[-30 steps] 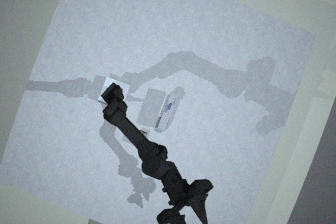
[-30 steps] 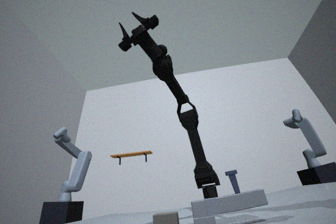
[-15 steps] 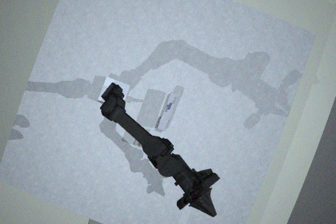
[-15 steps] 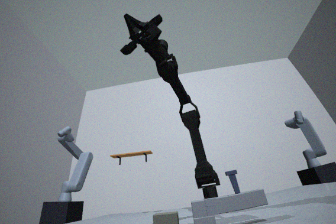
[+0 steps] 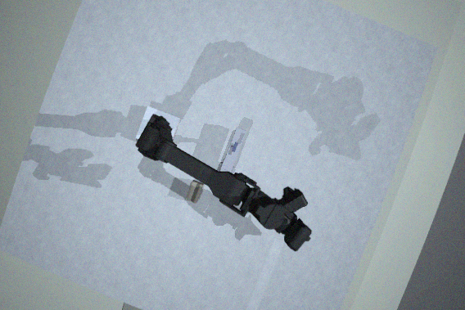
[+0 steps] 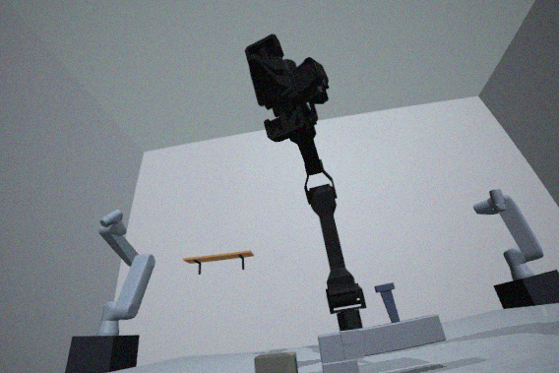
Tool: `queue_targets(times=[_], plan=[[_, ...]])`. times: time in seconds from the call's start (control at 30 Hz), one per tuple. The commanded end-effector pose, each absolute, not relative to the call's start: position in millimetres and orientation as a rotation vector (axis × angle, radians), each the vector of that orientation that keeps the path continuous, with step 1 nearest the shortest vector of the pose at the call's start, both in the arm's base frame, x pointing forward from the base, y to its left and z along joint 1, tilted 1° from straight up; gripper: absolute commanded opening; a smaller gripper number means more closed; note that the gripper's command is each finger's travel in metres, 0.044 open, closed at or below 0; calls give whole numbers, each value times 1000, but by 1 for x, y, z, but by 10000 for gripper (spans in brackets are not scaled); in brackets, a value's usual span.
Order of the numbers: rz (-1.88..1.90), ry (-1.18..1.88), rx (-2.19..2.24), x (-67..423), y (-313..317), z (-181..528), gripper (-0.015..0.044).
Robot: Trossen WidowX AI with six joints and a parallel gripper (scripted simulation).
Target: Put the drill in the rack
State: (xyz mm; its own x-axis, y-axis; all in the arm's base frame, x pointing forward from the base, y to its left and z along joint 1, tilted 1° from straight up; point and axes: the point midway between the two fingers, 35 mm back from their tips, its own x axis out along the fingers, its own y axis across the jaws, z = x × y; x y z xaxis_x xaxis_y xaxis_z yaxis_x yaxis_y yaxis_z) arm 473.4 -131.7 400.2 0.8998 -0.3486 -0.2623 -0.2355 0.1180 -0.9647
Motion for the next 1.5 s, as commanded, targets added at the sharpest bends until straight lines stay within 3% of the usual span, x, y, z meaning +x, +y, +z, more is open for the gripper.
queue_targets(times=[0.0,0.33,0.77,1.47], plan=[[69,614,-1126,459,-94,332,0],[174,955,-563,400,-35,231,0],[-55,1516,44,273,19,145,0],[-63,1525,54,271,19,134,0]])
